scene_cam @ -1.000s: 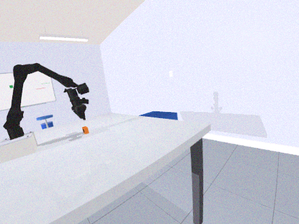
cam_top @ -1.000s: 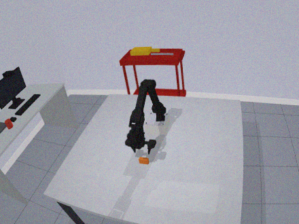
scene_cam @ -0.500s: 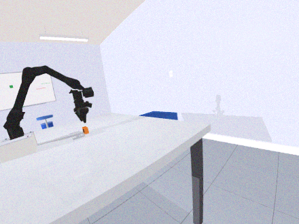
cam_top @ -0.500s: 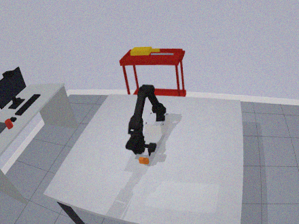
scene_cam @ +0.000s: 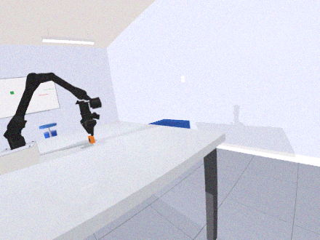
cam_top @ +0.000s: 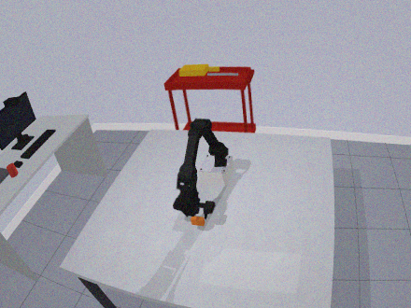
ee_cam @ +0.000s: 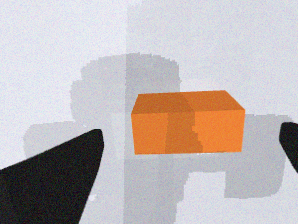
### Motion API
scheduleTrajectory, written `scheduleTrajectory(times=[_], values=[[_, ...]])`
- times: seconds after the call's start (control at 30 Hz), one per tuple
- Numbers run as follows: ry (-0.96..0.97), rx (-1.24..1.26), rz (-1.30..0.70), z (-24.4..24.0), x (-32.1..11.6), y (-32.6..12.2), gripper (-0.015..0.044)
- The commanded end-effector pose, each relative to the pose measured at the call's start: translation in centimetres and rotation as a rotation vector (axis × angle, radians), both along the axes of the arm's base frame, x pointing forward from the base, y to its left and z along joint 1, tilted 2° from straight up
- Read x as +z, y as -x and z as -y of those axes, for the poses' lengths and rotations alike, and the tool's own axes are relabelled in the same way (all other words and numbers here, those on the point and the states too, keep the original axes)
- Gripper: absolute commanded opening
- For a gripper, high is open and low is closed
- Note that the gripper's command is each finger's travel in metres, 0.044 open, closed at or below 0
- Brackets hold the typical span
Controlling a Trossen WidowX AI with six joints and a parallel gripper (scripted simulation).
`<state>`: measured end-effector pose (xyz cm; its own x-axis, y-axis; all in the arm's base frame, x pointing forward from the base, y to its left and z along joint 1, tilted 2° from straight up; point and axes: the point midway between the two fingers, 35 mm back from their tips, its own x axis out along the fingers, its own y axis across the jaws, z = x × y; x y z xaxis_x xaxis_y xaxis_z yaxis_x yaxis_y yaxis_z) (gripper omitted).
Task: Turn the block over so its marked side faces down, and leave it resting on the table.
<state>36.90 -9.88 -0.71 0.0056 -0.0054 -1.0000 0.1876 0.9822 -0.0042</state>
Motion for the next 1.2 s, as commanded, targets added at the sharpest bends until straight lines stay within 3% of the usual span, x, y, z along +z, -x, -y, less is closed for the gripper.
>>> scheduleTrajectory(times=[0.0,0.4,0.6,1.17], values=[[0.002,0.001,-0.011,0.0,-0.9,0.3,0.0440],[0.002,0.001,-0.011,0.0,-2.6,0.3,0.0440],[0.002,0.001,-0.011,0.0,-2.6,0.3,0.0282],[0.002,0.001,-0.011,0.0,-2.6,0.3,0.0169]])
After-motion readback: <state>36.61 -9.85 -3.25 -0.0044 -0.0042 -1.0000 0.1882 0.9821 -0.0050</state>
